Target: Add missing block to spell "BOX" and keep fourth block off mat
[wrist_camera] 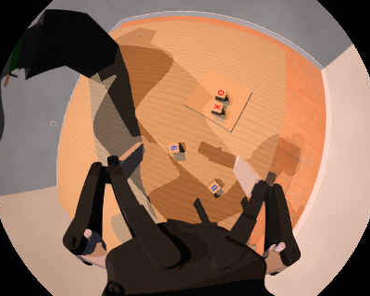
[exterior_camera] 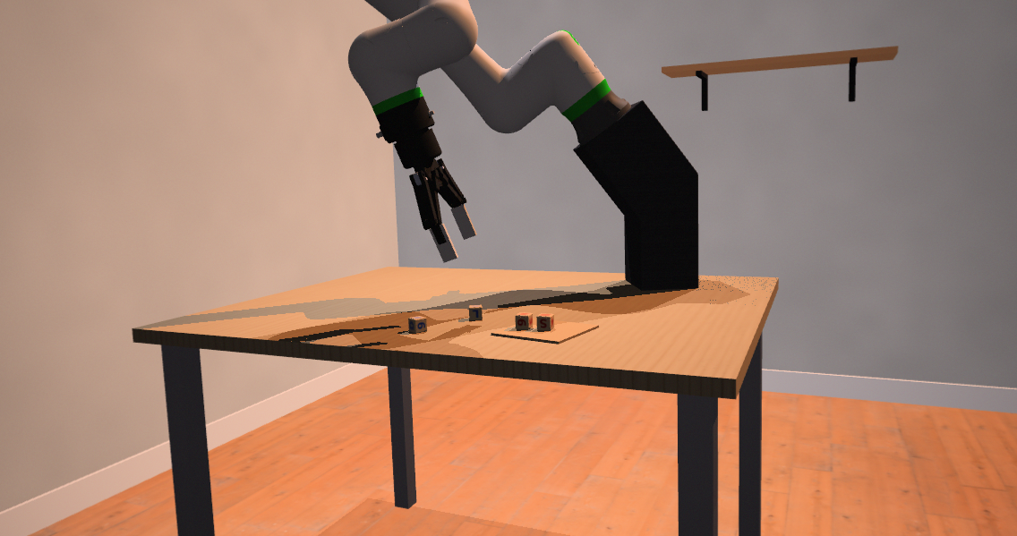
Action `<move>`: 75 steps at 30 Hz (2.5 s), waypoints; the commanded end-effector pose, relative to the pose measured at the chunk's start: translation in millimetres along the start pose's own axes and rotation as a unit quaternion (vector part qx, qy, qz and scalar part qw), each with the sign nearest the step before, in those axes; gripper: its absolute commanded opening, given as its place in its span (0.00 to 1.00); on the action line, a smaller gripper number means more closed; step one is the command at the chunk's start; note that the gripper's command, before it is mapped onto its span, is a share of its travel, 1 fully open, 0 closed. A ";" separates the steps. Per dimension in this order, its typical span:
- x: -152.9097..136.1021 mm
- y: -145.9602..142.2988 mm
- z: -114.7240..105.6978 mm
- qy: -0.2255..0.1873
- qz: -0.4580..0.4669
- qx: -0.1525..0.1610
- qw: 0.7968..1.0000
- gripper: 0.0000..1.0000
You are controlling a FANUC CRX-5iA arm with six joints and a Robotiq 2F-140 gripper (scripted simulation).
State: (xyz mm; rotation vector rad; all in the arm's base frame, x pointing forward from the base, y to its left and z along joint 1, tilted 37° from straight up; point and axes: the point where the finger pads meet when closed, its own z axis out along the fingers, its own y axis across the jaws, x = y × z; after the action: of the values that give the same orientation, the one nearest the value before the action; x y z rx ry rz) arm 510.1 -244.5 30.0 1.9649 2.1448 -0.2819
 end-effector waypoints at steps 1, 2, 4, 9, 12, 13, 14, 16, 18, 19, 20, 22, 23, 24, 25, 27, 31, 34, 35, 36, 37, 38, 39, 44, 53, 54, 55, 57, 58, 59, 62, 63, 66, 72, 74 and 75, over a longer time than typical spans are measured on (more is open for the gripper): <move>7.7 7.6 -20.1 0.002 0.069 0.002 0.998 1.00; 9.1 8.8 -23.4 0.004 0.081 0.002 0.997 1.00; 12.6 11.5 -31.4 0.006 0.107 0.002 0.994 1.00; 22.4 17.7 -52.1 0.014 0.173 0.003 0.985 1.00; 28.7 21.1 -64.9 0.019 0.212 0.004 0.977 1.00; 30.9 22.1 -69.1 0.021 0.225 0.004 0.974 1.00; 33.1 23.1 -73.3 0.023 0.237 0.005 0.971 1.00; 33.1 23.1 -73.3 0.023 0.237 0.005 0.971 1.00; 41.7 26.4 -89.6 0.030 0.285 0.008 0.958 1.00; 43.7 27.1 -93.4 0.032 0.295 0.008 0.955 1.00; 46.1 27.9 -97.7 0.033 0.308 0.009 0.951 1.00; 51.0 29.3 -106.5 0.037 0.332 0.011 0.942 1.00; 53.6 29.9 -111.2 0.039 0.345 0.012 0.938 1.00; 56.1 30.5 -115.6 0.041 0.357 0.013 0.933 1.00; 58.8 31.1 -120.3 0.043 0.369 0.015 0.928 1.00; 64.1 32.0 -129.5 0.047 0.393 0.017 0.918 1.00; 75.0 33.4 -148.4 0.055 0.440 0.024 0.896 1.00; 83.2 33.8 -162.3 0.061 0.473 0.029 0.879 1.00; 85.6 33.8 -166.3 0.063 0.482 0.031 0.874 1.00; 88.1 33.9 -170.5 0.064 0.491 0.033 0.868 1.00; 90.9 33.8 -175.2 0.066 0.502 0.035 0.862 1.00; 93.7 33.7 -180.0 0.068 0.512 0.037 0.855 1.00; 96.7 33.6 -185.0 0.070 0.523 0.039 0.848 1.00; 111.7 31.9 -210.2 0.078 0.575 0.052 0.812 1.00; 137.6 25.3 -254.2 0.090 0.656 0.078 0.745 1.00; 140.5 24.3 -259.3 0.091 0.664 0.081 0.737 1.00; 143.6 23.1 -264.6 0.092 0.673 0.084 0.729 1.00; 149.7 20.6 -275.4 0.093 0.690 0.091 0.712 1.00; 152.8 19.1 -280.9 0.094 0.699 0.095 0.703 1.00; 155.9 17.6 -286.4 0.095 0.707 0.099 0.694 1.00; 160.4 16.5 -296.4 0.096 0.718 0.105 0.681 1.00; 150.2 24.7 -282.8 0.097 0.689 0.094 0.712 1.00; 139.8 32.3 -269.2 0.096 0.658 0.083 0.742 1.00; 129.1 39.3 -255.4 0.094 0.626 0.072 0.771 1.00; 122.2 43.5 -246.6 0.093 0.605 0.066 0.788 1.00; 119.3 45.2 -243.0 0.092 0.596 0.063 0.795 1.00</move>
State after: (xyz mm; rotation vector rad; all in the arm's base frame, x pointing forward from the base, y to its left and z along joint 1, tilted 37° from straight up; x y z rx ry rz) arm 527.3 -40.9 240.8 3.0612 0.4001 0.0121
